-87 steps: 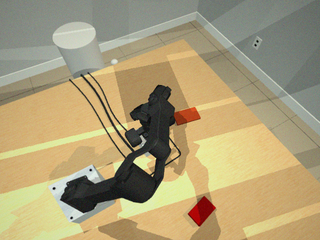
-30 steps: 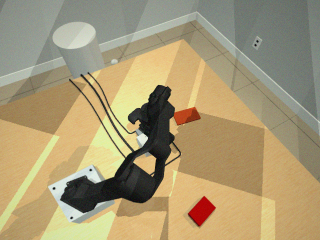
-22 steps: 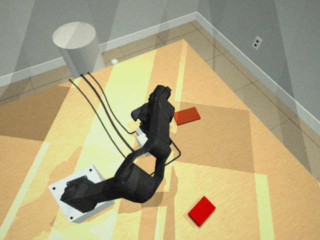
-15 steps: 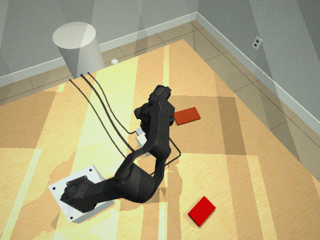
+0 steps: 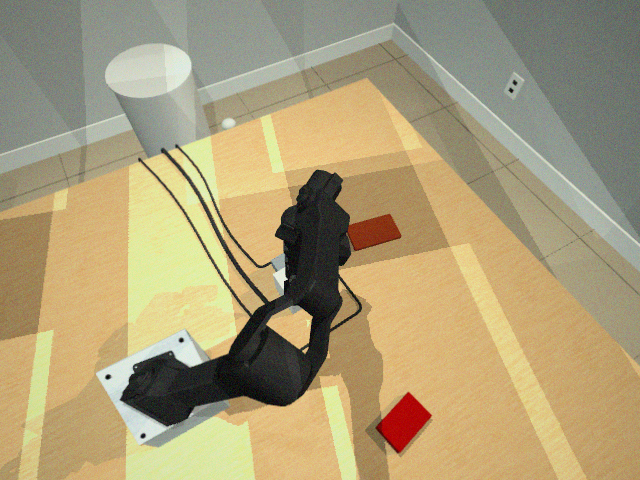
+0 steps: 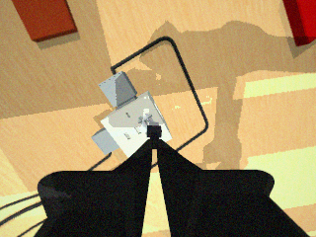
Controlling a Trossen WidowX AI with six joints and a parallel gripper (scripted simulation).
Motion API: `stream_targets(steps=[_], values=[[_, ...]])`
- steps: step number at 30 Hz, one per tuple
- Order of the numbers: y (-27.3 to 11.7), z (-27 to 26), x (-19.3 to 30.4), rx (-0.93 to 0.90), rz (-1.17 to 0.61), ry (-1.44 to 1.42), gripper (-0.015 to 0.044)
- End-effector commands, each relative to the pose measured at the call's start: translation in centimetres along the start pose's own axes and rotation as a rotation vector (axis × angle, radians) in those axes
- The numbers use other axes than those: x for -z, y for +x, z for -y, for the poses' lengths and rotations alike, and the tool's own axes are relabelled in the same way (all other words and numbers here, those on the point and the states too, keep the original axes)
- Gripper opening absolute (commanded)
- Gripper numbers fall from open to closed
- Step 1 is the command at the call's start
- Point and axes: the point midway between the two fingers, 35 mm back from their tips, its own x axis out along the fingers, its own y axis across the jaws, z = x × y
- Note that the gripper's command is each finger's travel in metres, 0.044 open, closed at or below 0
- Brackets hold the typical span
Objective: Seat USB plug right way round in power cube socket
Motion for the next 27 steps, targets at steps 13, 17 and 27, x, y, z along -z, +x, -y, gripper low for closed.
stream_targets(steps=[13, 17, 27], values=[[0.03, 0.0, 0.01, 0.0, 0.0, 0.432, 0.0], [0.03, 0.0, 0.01, 0.0, 0.0, 0.537, 0.0], [0.03, 0.0, 0.01, 0.0, 0.0, 0.798, 0.0]])
